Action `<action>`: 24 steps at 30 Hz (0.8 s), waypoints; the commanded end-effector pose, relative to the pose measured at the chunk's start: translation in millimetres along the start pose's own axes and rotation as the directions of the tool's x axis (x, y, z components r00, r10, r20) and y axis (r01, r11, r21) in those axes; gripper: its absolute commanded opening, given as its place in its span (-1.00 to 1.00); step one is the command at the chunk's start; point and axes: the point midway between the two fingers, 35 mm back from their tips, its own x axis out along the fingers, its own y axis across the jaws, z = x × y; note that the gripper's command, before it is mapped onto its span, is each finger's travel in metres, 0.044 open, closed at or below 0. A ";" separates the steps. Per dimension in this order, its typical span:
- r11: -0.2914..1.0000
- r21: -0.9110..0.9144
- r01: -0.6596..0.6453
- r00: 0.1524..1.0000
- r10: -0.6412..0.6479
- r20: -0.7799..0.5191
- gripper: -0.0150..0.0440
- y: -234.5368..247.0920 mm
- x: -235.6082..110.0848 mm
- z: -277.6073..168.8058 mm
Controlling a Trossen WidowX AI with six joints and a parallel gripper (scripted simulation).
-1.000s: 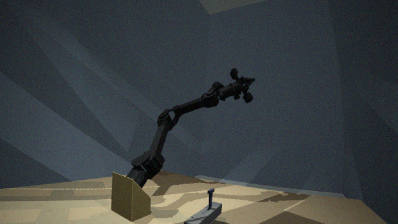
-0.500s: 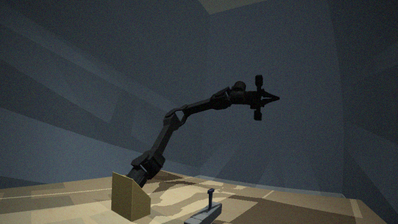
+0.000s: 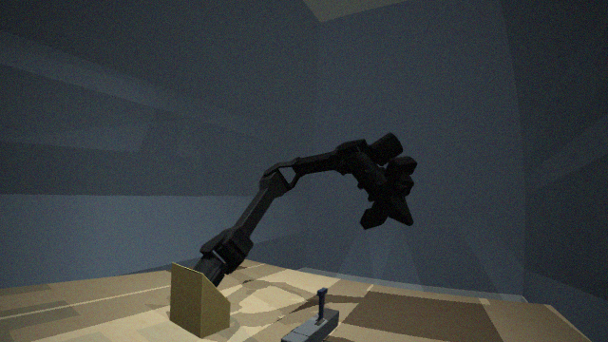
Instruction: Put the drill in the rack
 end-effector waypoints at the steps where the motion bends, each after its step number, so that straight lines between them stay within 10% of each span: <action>1: 0.974 0.173 -0.145 0.977 0.169 -0.130 -0.49 22.4 18.8 -49.3; 11: 0.590 0.750 -0.298 0.703 0.667 -0.245 -0.49 105.9 10.7 -150.6; 24: 0.561 0.774 -0.294 0.686 0.688 -0.239 -0.49 111.2 9.5 -153.5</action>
